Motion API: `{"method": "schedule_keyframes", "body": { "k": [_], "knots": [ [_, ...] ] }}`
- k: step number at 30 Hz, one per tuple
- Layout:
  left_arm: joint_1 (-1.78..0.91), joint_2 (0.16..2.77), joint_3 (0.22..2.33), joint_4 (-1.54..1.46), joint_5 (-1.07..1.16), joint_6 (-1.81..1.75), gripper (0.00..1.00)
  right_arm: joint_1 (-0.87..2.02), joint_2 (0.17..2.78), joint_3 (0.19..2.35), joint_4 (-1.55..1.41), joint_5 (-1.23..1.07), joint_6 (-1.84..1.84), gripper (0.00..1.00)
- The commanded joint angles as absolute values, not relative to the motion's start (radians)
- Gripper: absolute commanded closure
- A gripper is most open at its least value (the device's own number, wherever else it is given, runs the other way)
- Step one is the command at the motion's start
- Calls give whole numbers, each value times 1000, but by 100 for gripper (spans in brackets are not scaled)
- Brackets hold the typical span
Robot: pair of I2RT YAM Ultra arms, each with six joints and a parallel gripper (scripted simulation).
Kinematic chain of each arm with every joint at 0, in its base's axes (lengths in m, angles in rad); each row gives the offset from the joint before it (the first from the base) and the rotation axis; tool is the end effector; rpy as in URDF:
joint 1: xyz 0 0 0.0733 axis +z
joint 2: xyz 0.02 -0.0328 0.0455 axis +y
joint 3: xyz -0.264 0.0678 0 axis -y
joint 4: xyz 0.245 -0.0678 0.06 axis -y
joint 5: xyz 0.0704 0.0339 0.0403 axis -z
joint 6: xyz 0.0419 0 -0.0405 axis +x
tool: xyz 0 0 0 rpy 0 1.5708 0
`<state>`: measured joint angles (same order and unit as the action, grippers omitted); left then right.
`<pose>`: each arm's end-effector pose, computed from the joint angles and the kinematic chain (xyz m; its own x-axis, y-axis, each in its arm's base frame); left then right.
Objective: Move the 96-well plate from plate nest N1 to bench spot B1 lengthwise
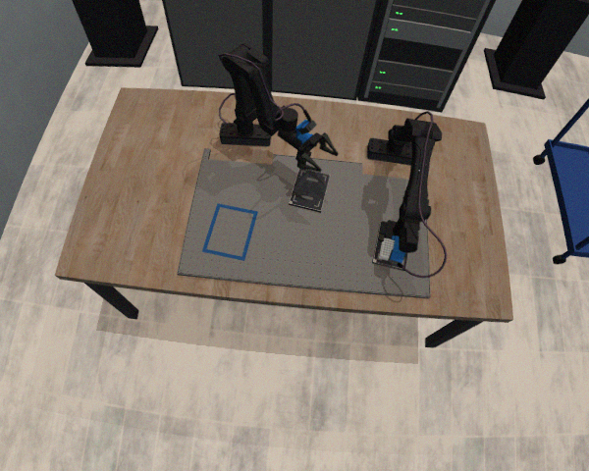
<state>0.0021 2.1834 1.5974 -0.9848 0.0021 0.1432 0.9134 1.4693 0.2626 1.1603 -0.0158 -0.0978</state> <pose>0.4089 0.0019 0.1370 -0.9901 0.1406 -0.0003 0.1406 0.9901 -0.0021 0.1506 0.1980 0.1685 0.0500 -0.0950 -0.9942 -0.8001 0.5920 -0.0968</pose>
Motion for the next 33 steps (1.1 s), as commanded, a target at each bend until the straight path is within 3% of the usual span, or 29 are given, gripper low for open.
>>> {"method": "schedule_keyframes", "body": {
  "k": [1, 12, 13, 15, 16, 33],
  "knots": [
    [12, 2178, 1594, -977, -7, 150, 9, 901, 1480, 250, 1178, -26, -106, 0],
    [4, 2172, 1586, -973, 0, 142, 21, 901, 1480, 250, 1178, -26, -106, 0],
    [4, 2172, 1586, -973, 0, 142, 33, 901, 1480, 250, 1178, -26, -106, 0],
    [4, 2172, 1586, -973, 0, 142, 33, 901, 1480, 250, 1178, -26, -106, 0],
    [4, 2172, 1586, -973, 0, 142, 21, 901, 1480, 250, 1178, -26, -106, 0],
    [4, 2133, 1701, -1130, 0, 141, 21, 901, 1476, 262, 1118, -23, -113, 0]
  ]
}}
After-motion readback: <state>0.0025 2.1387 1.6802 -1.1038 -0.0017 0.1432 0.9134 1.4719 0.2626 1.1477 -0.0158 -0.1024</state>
